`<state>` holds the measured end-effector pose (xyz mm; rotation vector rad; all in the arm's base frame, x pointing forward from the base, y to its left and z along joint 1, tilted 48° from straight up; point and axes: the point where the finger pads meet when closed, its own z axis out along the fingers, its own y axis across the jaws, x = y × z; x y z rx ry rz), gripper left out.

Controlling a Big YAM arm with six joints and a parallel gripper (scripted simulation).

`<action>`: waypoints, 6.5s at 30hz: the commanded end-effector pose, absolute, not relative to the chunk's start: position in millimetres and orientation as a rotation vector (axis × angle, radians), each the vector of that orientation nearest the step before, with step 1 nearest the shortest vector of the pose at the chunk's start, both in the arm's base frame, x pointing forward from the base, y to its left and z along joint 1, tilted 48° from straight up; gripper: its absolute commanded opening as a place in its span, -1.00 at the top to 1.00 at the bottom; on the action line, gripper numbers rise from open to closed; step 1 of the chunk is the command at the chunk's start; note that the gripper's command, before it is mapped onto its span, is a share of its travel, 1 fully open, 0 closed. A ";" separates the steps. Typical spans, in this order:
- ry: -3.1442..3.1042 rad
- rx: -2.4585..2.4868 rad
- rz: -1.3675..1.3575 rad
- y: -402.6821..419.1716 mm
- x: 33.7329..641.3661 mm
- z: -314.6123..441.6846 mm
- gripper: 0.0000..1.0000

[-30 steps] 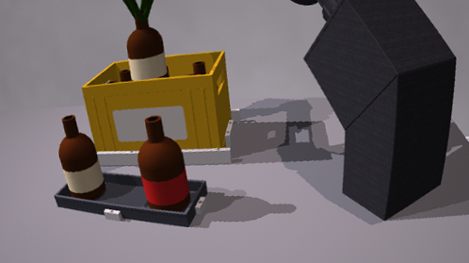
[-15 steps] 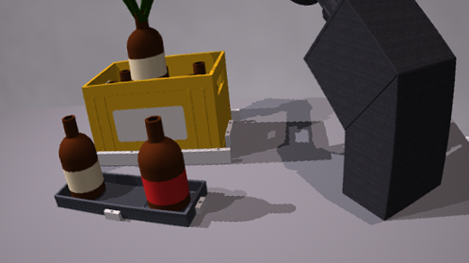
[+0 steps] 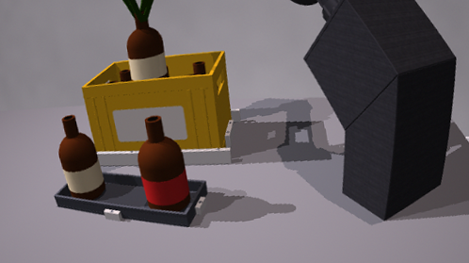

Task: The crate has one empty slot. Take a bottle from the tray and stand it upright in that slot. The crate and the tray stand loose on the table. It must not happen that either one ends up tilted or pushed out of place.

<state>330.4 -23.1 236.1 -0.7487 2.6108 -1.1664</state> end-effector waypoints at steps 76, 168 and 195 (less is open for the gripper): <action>2.595 -0.745 -1.160 -46.9 351.2 211.2 1.00; 2.596 -0.748 -1.163 -73.2 365.4 183.1 1.00; 2.595 -0.747 -1.163 -73.2 365.5 183.4 1.00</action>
